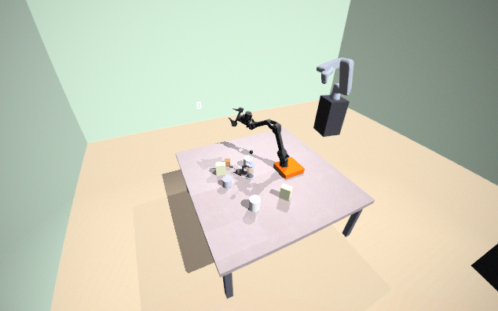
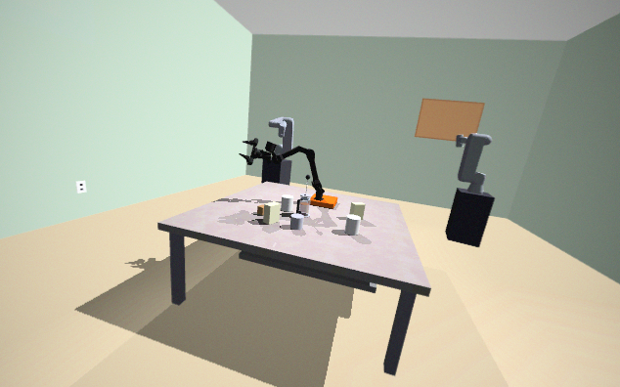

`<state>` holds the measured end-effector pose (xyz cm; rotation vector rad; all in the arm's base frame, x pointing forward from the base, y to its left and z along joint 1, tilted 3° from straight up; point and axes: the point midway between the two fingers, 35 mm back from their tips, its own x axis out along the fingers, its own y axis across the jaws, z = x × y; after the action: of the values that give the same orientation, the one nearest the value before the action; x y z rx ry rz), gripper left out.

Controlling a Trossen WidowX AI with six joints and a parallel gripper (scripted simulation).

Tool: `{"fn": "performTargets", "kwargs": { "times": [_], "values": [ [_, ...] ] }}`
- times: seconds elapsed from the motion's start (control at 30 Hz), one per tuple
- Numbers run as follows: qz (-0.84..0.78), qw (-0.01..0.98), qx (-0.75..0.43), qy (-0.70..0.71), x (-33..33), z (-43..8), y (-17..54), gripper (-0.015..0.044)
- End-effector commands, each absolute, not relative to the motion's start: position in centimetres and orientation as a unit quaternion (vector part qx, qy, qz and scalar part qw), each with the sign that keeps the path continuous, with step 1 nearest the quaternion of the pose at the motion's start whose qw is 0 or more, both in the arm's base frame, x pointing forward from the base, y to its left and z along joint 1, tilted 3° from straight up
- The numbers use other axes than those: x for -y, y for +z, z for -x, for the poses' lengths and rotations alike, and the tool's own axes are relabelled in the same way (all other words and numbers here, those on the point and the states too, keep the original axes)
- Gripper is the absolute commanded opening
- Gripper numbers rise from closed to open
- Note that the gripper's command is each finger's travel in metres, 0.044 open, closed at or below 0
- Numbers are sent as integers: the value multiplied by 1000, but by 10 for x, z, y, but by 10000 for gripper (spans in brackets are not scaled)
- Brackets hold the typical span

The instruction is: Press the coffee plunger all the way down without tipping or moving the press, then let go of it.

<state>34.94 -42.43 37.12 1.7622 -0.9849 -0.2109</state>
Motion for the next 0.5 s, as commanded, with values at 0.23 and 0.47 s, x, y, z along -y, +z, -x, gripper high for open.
{"fn": "performTargets", "kwargs": {
  "times": [0.23,0.47],
  "values": [
    [-612,745,193,-182,250,-406,393,440],
    [-447,879,18,-165,126,-390,386,440]
  ]
}}
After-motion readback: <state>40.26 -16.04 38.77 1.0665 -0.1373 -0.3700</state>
